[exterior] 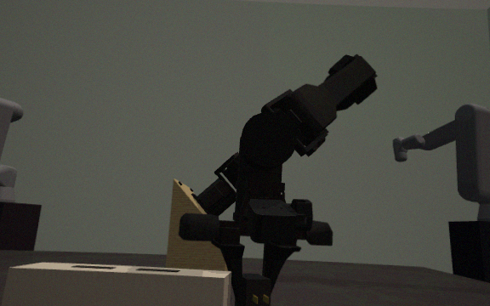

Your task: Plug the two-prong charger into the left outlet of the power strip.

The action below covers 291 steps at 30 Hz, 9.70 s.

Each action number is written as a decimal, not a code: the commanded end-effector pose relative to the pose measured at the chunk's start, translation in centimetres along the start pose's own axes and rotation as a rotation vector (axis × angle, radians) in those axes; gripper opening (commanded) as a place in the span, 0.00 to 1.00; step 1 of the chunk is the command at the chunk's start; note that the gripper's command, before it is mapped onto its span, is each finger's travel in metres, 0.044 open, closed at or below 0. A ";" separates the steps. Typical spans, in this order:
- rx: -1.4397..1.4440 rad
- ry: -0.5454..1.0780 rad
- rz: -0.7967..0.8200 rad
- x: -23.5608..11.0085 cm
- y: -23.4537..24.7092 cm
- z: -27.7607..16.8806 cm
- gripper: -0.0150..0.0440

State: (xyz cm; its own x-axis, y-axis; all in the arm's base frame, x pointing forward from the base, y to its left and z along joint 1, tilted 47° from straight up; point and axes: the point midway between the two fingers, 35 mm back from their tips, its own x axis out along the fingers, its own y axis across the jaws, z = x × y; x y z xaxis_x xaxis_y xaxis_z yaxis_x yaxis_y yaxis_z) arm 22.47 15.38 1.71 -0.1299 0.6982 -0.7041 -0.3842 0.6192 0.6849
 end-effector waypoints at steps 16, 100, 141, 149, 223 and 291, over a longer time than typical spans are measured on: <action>0.007 0.006 0.004 -5.3 -0.4 -0.8 0.25; 0.391 0.001 0.024 -0.8 -9.3 0.5 0.25; 0.391 0.000 0.024 -0.9 -9.6 1.4 0.25; 0.391 0.000 0.024 -0.9 -9.7 1.4 0.25; 0.390 -0.001 0.024 -1.0 -10.6 3.9 0.25; 0.390 -0.001 0.024 -1.2 -10.5 3.7 0.25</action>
State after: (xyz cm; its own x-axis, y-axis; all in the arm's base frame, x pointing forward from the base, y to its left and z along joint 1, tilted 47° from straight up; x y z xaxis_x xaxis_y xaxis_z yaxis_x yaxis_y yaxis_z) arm 29.43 9.42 -4.10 -0.1508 0.7146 -0.6831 0.0149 0.6926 0.7212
